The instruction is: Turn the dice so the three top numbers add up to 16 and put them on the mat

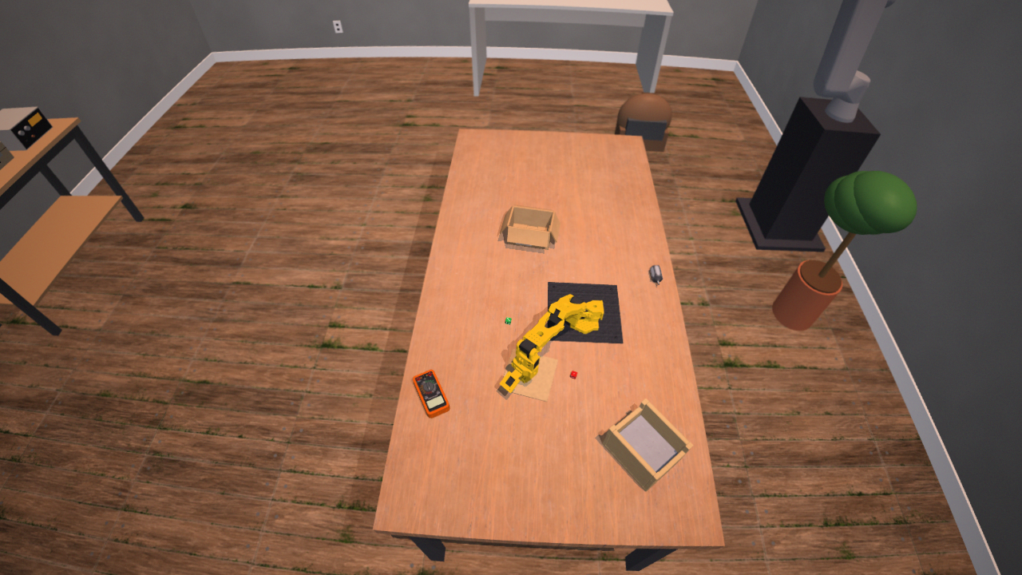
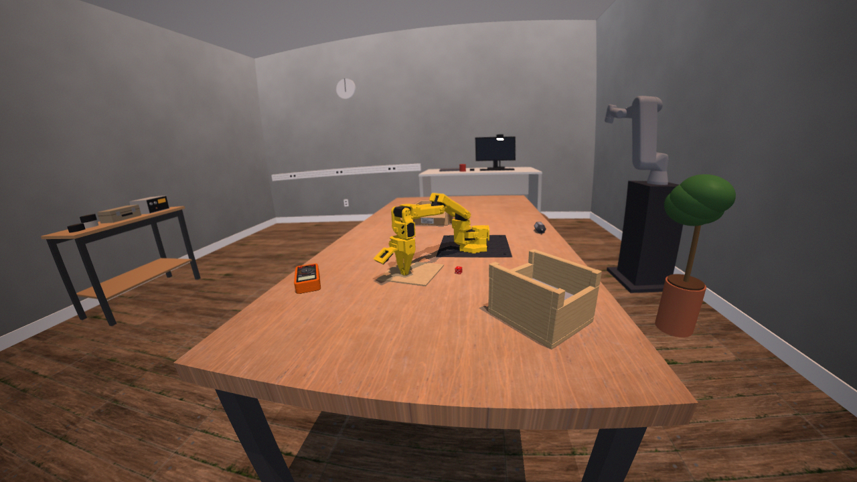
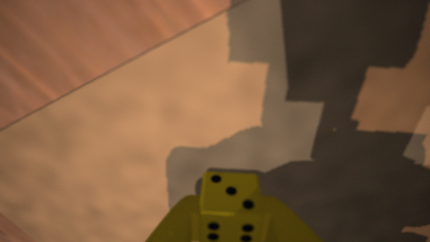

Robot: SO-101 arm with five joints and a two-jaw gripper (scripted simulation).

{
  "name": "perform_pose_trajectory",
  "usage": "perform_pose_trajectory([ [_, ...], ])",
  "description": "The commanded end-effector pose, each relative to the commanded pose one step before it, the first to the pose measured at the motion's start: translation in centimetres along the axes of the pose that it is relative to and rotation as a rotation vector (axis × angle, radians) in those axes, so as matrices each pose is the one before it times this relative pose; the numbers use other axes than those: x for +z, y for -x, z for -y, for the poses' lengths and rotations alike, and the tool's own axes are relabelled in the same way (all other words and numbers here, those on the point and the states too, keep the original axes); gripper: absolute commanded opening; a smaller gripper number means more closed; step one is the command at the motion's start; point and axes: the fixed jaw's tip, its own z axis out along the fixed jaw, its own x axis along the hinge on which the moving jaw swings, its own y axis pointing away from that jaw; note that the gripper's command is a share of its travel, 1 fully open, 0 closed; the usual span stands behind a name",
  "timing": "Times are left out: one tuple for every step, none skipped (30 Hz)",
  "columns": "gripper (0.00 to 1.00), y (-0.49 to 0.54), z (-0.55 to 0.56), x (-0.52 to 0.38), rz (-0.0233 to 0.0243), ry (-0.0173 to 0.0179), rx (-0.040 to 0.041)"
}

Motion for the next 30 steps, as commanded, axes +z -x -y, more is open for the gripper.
perform_pose_trajectory([
  [0.00,-0.169,-0.190,0.4270,-0.01561,-0.00024,-0.00194],
  [0.00,0.000,0.000,0.0006,-0.00003,0.00000,0.00000],
  [0.00,0.000,0.000,0.0000,0.00000,0.00000,0.00000],
  [0.00,0.000,0.000,0.0000,0.00000,0.00000,0.00000],
  [0.00,0.000,0.000,0.0003,0.00002,-0.00002,0.00000],
  [0.00,0.000,0.000,0.0000,0.00000,0.00000,0.00000],
  [0.00,0.000,0.000,0.0000,0.00000,0.00000,0.00000],
  [0.01,0.000,0.000,0.0000,0.00000,0.00000,0.00000],
  [0.02,0.000,0.000,0.0000,0.00000,0.00000,0.00000],
  [0.02,0.000,0.000,0.0000,0.00000,0.00000,0.00000],
  [0.03,0.000,0.000,0.0000,0.00000,0.00000,0.00000],
  [0.04,0.000,0.000,0.0000,0.00000,0.00000,0.00000],
  [0.05,0.000,0.000,0.0000,0.00000,0.00000,0.00000],
  [0.06,0.000,0.000,0.0000,0.00000,0.00000,0.00000],
  [0.07,0.000,0.000,0.0000,0.00000,0.00000,0.00000],
  [0.07,0.000,0.000,0.0000,0.00000,0.00000,0.00000],
  [0.08,0.000,0.000,0.0000,0.00000,0.00000,0.00000],
  [0.08,0.000,0.000,0.0000,0.00000,0.00000,0.00000],
  [0.08,0.000,0.000,0.0000,0.00000,0.00000,0.00000],
  [0.08,0.000,0.000,0.0000,0.00000,0.00000,0.00000],
  [0.08,0.000,0.000,0.0000,0.00000,0.00000,0.00000],
  [0.08,0.000,-0.001,0.0000,0.00001,0.00002,0.00000],
  [0.08,0.000,0.000,0.0000,0.00000,0.00000,0.00000],
  [0.08,0.000,0.000,0.0000,0.00000,0.00000,0.00000],
  [0.08,0.000,0.000,0.0000,0.00000,0.00000,0.00000],
  [0.09,0.000,0.000,0.0000,0.00000,0.00000,0.00000],
  [0.09,0.000,0.000,0.0000,0.00000,0.00000,0.00000],
  [0.10,0.000,0.000,0.0000,0.00000,0.00000,0.00000],
  [0.10,0.000,0.000,0.0000,0.00000,0.00000,0.00000],
  [0.11,0.000,0.000,0.0000,0.00000,0.00000,0.00000],
])
